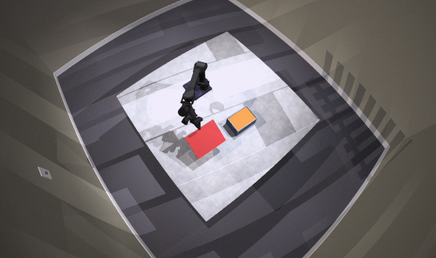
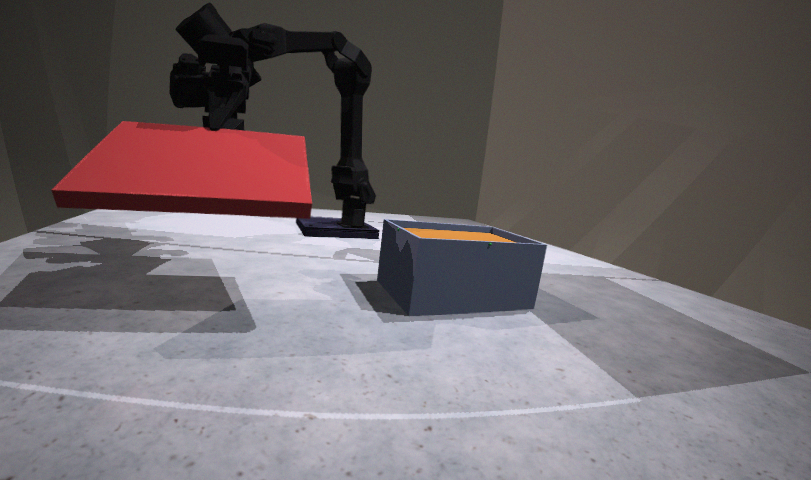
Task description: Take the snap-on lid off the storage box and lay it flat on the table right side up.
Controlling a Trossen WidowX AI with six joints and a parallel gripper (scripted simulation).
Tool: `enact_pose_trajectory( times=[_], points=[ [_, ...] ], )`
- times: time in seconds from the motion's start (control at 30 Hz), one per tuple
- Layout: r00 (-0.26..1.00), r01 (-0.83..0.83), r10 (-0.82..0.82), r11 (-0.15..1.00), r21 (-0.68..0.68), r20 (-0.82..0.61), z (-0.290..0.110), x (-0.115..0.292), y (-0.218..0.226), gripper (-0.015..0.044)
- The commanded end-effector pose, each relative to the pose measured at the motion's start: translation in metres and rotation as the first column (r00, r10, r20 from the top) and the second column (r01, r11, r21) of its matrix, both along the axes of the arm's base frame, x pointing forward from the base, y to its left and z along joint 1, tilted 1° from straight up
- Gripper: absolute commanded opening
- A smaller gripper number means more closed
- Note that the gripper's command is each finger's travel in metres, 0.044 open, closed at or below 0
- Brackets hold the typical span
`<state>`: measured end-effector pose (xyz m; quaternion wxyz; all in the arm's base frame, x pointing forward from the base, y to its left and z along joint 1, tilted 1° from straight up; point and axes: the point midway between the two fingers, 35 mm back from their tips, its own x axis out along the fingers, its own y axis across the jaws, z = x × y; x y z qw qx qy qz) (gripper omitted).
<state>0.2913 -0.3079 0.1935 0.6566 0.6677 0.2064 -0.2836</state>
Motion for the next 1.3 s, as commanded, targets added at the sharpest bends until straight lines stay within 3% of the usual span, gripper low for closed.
enact_pose_trajectory(
  times=[0.0, 1.27],
  points=[
    [1.0, -0.006, 0.006, 1.0, -0.004, 0.009, -0.001, 0.001, 0.0, 0.0],
    [1.0, -0.006, 0.006, 1.0, -0.003, 0.009, -0.032, 0.001, -0.001, 0.0]
  ],
)
